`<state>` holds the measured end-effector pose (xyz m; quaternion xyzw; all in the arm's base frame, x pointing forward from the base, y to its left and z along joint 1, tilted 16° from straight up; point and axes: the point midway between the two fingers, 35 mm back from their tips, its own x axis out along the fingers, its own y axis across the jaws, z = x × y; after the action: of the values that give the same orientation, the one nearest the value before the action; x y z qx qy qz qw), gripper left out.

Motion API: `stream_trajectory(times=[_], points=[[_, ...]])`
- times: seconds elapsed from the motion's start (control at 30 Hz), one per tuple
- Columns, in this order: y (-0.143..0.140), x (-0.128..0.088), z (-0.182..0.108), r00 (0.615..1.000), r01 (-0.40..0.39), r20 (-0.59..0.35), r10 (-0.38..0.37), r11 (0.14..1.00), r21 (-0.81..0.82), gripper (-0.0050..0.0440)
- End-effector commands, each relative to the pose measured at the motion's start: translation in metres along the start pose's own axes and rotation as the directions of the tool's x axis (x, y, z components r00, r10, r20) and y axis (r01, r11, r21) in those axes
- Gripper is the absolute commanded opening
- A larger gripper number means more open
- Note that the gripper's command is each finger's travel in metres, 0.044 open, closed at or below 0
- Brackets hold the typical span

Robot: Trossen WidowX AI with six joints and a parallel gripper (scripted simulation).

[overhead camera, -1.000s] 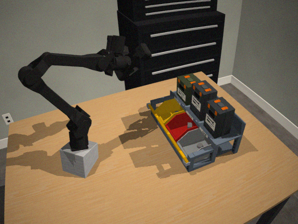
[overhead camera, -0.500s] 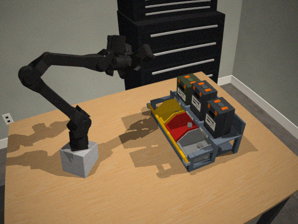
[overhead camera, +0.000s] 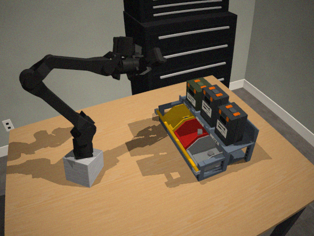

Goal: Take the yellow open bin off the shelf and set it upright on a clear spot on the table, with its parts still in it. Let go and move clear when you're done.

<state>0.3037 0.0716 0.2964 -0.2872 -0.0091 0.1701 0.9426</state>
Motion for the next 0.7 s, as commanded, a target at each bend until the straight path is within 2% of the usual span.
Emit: stream_trajectory(times=[0.0, 0.23, 0.4, 0.67], points=[[-0.006, -0.002, 0.007, 1.000, 0.020, 0.015, -0.020, 1.000, 0.010, 0.0440], [-0.006, -0.002, 0.007, 1.000, 0.020, 0.015, -0.020, 1.000, 0.010, 0.0440], [-0.022, -0.003, 0.003, 0.996, 0.088, 0.001, -0.089, 0.988, 0.124, 0.0440], [-0.022, -0.003, 0.003, 0.996, 0.088, 0.001, -0.089, 0.988, 0.124, 0.0440]])
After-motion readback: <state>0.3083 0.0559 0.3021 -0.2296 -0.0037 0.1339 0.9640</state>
